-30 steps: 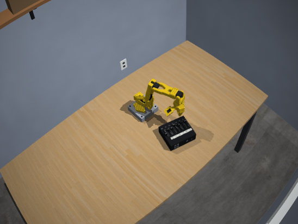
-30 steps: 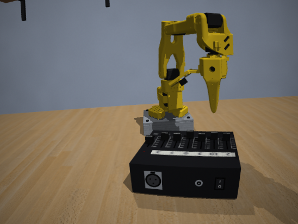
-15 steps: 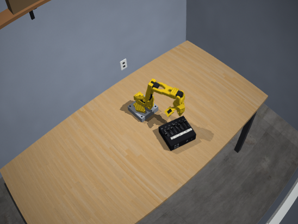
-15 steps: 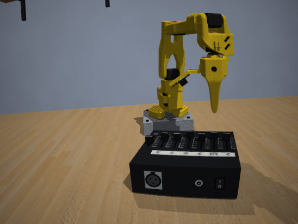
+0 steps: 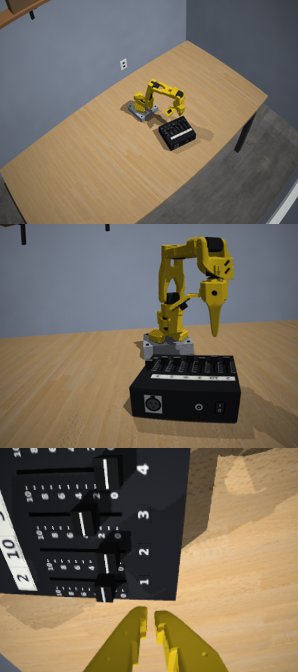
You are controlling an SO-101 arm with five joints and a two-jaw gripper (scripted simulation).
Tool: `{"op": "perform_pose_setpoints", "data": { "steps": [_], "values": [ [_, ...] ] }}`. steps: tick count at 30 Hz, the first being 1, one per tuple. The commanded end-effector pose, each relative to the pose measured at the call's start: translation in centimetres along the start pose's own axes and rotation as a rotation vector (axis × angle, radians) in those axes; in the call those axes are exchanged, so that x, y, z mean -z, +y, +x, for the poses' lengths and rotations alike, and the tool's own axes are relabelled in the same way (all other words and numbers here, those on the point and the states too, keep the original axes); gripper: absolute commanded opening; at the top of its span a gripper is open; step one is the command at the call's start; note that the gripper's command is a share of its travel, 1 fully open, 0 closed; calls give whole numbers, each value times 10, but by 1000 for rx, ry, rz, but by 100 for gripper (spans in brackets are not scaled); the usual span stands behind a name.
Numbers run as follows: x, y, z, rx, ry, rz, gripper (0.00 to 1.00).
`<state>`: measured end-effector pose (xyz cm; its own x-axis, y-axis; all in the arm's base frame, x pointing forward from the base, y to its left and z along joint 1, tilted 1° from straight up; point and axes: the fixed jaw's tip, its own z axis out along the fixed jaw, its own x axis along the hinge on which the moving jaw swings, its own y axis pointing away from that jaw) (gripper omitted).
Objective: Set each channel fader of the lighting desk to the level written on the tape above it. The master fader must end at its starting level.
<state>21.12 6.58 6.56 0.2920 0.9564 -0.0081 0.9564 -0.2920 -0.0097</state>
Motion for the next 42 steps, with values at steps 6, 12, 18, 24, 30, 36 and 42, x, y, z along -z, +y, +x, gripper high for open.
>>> {"op": "perform_pose_setpoints", "data": {
  "steps": [6, 12, 18, 24, 30, 36, 42],
  "values": [
    [0, -1, 1, 16, 8, -10, 0],
    [-6, -1, 2, 16, 8, -10, 0],
    [-12, -1, 2, 16, 8, -10, 0],
    [-20, -1, 1, 16, 8, -10, 0],
    [-23, -1, 1, 16, 8, -10, 0],
    [-23, -1, 1, 16, 8, -10, 0],
    [-24, -1, 1, 16, 8, -10, 0]
  ]
}}
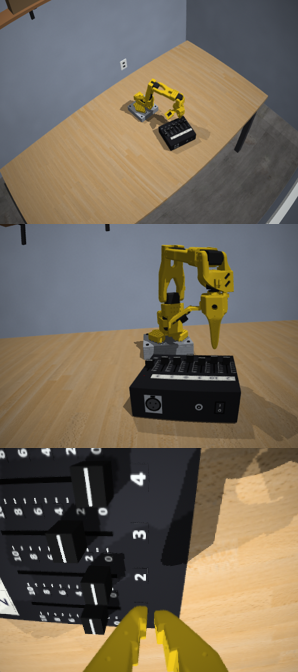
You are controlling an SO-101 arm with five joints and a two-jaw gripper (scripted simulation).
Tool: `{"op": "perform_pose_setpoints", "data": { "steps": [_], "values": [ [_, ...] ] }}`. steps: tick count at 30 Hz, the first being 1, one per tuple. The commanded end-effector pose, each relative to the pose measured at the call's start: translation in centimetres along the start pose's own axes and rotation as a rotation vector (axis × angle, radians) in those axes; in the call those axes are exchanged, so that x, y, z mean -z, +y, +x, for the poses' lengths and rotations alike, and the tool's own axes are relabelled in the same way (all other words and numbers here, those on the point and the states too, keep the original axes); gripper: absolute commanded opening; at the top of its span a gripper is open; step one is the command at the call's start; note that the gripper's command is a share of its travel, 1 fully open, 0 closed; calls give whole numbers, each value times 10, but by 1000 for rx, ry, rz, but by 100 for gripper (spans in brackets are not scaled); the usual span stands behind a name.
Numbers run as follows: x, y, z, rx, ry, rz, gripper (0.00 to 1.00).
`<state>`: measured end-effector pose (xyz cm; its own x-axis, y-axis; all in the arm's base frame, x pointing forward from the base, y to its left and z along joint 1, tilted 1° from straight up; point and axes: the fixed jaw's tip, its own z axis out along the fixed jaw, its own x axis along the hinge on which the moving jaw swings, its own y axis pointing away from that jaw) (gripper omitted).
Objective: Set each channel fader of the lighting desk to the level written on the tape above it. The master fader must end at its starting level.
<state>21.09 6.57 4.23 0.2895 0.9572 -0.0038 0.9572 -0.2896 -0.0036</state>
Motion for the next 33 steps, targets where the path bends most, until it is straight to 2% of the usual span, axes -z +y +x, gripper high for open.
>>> {"op": "perform_pose_setpoints", "data": {
  "steps": [1, 16, 33],
  "values": [
    [-1, -1, 0, 14, 4, -4, 0],
    [-4, -1, 0, 14, 4, -4, 0],
    [-16, -1, 0, 14, 4, -4, 0]
  ]
}}
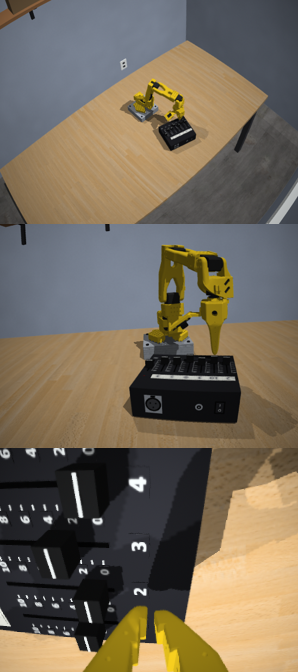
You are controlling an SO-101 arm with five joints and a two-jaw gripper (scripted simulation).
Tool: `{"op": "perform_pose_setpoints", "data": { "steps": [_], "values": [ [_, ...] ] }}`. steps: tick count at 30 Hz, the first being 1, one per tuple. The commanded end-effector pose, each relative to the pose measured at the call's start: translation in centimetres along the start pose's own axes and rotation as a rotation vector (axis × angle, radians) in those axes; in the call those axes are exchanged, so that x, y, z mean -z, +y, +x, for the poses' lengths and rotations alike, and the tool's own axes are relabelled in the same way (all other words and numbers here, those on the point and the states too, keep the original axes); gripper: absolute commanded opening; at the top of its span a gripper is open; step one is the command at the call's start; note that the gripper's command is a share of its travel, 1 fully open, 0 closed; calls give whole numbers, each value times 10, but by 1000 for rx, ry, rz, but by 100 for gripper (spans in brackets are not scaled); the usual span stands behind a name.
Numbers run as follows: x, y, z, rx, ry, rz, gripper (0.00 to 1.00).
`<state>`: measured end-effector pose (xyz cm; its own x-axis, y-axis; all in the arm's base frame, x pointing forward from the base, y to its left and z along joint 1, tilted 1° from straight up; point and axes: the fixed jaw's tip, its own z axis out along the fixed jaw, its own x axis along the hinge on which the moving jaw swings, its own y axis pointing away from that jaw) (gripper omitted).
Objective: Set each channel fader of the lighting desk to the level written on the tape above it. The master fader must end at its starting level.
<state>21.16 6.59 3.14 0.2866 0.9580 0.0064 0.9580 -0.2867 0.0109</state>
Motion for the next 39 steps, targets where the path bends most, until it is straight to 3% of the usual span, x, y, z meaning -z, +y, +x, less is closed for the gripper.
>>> {"op": "perform_pose_setpoints", "data": {
  "steps": [1, 39],
  "values": [
    [-6, -2, -1, 11, -6, 11, 0],
    [-11, -2, -3, 11, -6, 11, 0]
  ]
}}
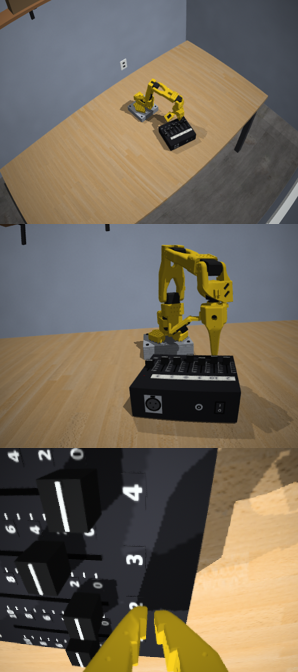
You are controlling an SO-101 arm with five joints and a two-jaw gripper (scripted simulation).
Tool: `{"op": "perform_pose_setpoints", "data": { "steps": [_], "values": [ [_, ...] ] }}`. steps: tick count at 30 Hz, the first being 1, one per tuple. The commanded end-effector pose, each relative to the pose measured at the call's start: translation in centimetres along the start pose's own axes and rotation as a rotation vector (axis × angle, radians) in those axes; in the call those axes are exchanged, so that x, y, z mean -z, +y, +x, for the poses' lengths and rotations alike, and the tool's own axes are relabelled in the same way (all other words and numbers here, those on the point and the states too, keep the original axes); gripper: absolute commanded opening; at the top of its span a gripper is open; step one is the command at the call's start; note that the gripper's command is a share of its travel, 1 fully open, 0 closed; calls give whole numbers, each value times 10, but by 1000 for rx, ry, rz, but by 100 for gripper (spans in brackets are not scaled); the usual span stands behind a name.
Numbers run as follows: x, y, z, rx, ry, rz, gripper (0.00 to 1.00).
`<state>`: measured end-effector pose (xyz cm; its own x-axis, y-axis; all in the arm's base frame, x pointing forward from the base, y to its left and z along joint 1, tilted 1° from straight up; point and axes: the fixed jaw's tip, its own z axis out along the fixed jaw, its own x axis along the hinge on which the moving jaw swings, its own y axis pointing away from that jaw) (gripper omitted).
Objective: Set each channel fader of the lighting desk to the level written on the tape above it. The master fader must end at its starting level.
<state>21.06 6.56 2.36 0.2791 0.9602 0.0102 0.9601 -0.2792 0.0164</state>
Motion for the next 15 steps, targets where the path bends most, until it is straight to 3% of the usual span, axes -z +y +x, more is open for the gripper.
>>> {"op": "perform_pose_setpoints", "data": {
  "steps": [1, 15],
  "values": [
    [-3, -1, -3, 3, -10, 16, 0],
    [-3, 1, -3, 3, -10, 16, 0]
  ]
}}
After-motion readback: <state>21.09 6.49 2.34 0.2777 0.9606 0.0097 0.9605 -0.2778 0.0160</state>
